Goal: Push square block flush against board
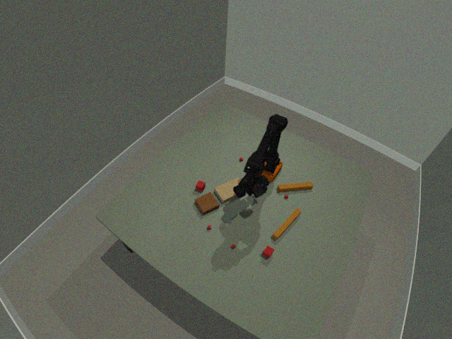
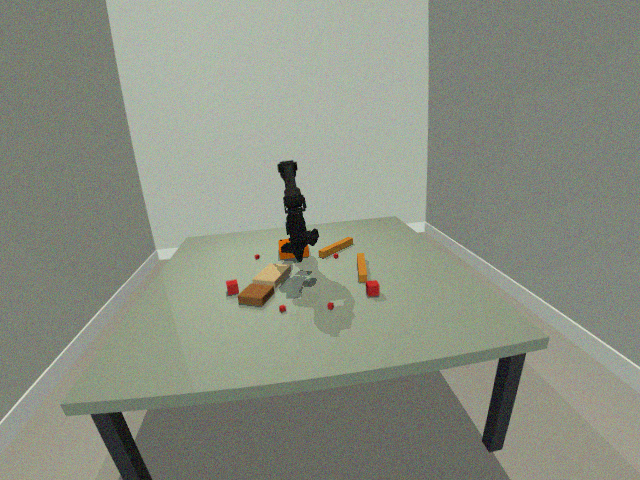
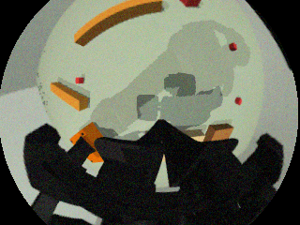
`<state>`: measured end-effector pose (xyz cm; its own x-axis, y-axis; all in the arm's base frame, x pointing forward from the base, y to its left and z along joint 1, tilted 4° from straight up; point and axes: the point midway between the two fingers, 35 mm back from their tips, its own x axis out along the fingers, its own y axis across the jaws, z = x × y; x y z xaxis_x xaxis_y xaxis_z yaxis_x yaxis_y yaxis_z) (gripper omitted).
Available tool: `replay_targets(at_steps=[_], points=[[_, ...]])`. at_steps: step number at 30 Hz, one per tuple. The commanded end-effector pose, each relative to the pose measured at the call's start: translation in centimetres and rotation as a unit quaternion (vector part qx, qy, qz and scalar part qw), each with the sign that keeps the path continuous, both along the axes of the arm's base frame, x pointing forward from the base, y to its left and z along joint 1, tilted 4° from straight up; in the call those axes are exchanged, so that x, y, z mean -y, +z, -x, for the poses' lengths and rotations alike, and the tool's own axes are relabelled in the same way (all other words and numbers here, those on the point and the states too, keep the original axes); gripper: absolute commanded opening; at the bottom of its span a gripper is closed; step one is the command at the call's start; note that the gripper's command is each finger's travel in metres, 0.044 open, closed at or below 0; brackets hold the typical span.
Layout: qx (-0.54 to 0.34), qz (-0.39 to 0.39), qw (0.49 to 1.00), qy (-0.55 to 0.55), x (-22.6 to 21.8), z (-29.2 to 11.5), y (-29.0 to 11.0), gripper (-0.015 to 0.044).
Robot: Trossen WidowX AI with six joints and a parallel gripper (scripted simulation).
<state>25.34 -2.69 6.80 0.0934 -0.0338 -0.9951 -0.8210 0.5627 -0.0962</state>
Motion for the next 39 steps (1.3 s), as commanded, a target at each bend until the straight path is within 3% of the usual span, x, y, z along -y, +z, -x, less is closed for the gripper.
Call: replay_targets(at_steps=[1,20,39], points=[[0.0,0.0,1.0,-0.003,0.0,0.0,0.0,0.0],[0.009,-0.026,0.949,-0.315,3.9,0.0,0.1,0.0],[0.019,-0.049,0.796,-0.603,7.9,0.6,0.2,0.0]])
